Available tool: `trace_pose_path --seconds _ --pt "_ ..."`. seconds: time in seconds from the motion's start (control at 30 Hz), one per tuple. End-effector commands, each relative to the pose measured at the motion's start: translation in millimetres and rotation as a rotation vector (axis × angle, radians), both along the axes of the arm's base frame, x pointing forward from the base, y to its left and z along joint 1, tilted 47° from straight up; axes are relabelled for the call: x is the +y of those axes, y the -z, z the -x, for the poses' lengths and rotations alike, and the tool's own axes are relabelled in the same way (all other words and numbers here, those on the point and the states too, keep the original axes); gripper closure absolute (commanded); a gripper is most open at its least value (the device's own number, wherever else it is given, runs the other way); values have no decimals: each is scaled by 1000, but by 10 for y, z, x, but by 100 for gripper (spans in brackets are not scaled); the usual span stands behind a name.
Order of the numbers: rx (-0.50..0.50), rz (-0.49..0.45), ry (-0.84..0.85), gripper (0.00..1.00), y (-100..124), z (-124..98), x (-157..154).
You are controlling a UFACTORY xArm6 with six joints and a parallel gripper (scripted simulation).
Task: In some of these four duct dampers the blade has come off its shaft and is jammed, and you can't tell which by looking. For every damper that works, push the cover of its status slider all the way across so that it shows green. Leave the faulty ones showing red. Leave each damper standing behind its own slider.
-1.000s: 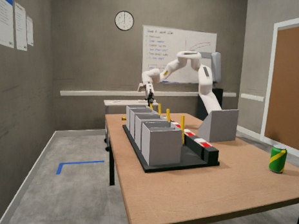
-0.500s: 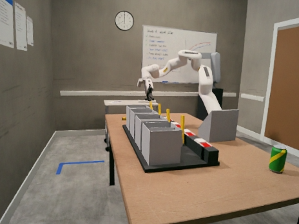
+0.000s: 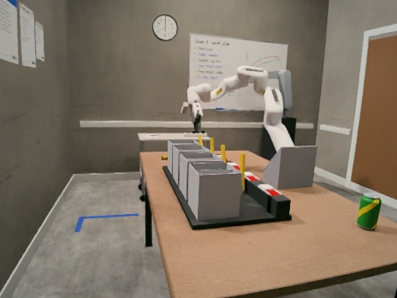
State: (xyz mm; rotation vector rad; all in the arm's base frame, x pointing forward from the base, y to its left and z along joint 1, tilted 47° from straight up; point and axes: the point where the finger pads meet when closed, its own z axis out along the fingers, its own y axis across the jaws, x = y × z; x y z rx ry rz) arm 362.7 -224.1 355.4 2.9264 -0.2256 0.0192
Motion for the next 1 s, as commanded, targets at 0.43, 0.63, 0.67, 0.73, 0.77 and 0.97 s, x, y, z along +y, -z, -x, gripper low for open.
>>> trace_pose_path --seconds 0.43,0.63,0.67,0.73,0.77,0.97 --pt "57 509 11 61 265 -998 772" --pt "73 616 16 61 333 -1206 941" --pt "73 616 16 61 333 -1206 941" --pt "73 616 16 61 333 -1206 941" --pt "73 616 16 61 333 -1206 941" --pt "73 616 16 61 333 -1206 941"
